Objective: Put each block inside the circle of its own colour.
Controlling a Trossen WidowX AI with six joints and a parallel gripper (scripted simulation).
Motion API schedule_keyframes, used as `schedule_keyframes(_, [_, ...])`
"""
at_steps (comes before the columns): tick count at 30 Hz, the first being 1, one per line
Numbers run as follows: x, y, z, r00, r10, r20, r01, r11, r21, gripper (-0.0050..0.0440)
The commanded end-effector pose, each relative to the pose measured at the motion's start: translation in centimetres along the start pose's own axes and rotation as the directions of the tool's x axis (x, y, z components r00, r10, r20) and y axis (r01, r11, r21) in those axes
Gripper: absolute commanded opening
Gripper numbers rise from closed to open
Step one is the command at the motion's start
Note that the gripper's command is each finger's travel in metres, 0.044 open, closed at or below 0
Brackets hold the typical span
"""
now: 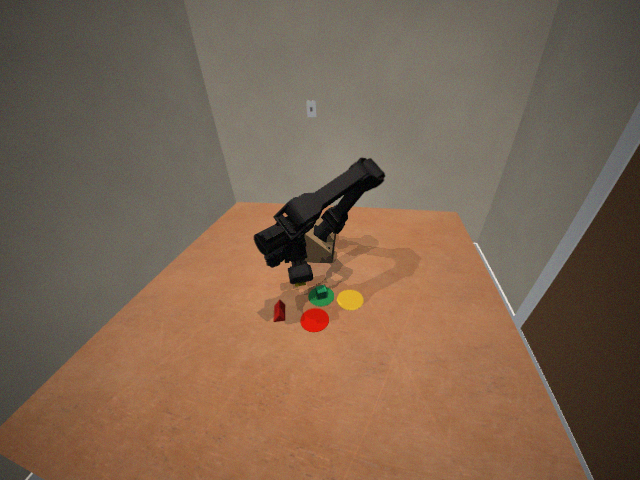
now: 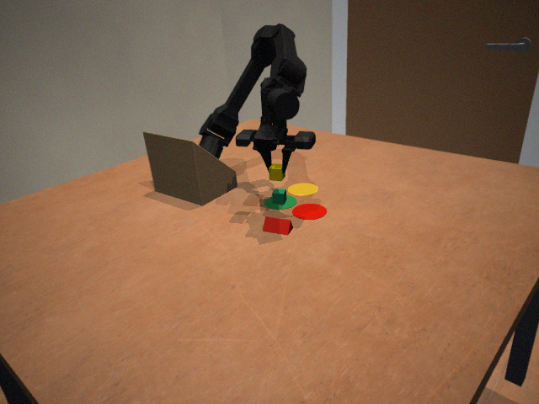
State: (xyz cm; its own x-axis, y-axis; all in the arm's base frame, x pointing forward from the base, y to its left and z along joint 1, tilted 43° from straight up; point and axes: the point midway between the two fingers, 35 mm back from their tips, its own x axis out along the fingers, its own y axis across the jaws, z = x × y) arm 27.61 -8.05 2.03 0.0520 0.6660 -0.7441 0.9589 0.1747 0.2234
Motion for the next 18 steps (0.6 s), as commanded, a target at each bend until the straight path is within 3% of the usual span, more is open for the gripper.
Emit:
schedule_keyframes(1, [-0.3, 1.0, -1.6, 1.0, 0.016, 0.023, -0.016, 1.0, -0.01, 0.0105])
schedule_keyframes(18, [0.8, 2.5, -6.2, 0.999, 0.017, 0.028, -0.017, 1.0, -0.009, 0.0105])
